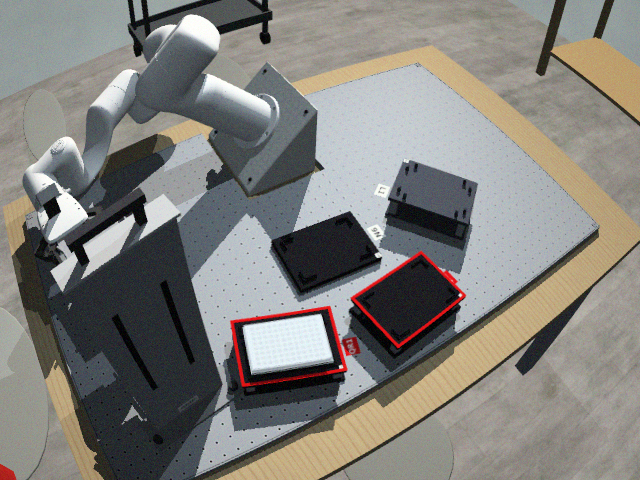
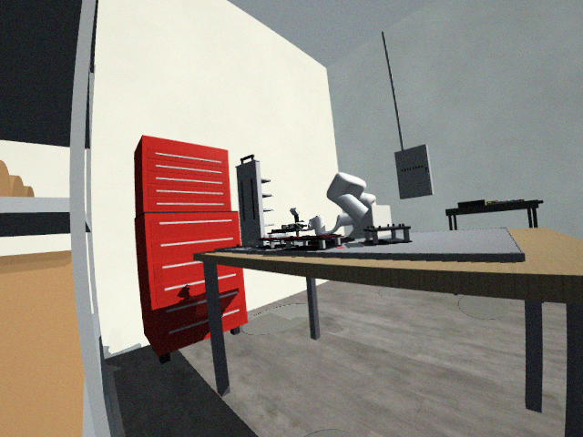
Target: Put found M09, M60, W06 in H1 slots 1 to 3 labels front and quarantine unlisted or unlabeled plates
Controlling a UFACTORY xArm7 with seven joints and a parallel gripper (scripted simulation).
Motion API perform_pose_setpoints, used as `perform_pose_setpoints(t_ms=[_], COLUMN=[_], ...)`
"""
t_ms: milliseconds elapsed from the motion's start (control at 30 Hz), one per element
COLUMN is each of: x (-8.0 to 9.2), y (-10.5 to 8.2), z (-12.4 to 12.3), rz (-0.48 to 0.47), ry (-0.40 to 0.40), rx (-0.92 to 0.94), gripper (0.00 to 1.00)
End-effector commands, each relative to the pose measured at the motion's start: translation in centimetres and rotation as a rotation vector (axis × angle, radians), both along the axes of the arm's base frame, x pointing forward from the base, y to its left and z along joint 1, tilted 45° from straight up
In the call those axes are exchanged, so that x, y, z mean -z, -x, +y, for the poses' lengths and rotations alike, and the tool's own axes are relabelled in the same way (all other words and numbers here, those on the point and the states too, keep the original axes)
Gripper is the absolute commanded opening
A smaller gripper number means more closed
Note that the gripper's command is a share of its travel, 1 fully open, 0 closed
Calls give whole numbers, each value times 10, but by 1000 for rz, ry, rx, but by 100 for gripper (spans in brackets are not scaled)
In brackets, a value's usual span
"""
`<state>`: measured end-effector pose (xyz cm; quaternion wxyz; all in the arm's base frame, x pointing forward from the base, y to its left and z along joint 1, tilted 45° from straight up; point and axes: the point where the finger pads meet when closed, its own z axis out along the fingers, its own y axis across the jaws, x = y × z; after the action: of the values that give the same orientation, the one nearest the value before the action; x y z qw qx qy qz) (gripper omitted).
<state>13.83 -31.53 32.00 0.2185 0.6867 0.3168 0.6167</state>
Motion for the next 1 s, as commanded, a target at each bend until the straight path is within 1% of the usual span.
perform_pose_setpoints(t_ms=[0,267,300,967], x=[-1,-1,-1,-1], y=[0,0,0,0], z=[1,1,1,1], rz=[1,1,1,1], ry=[2,2,2,2], rx=[0,0,0,0], gripper=[100,100,0,0])
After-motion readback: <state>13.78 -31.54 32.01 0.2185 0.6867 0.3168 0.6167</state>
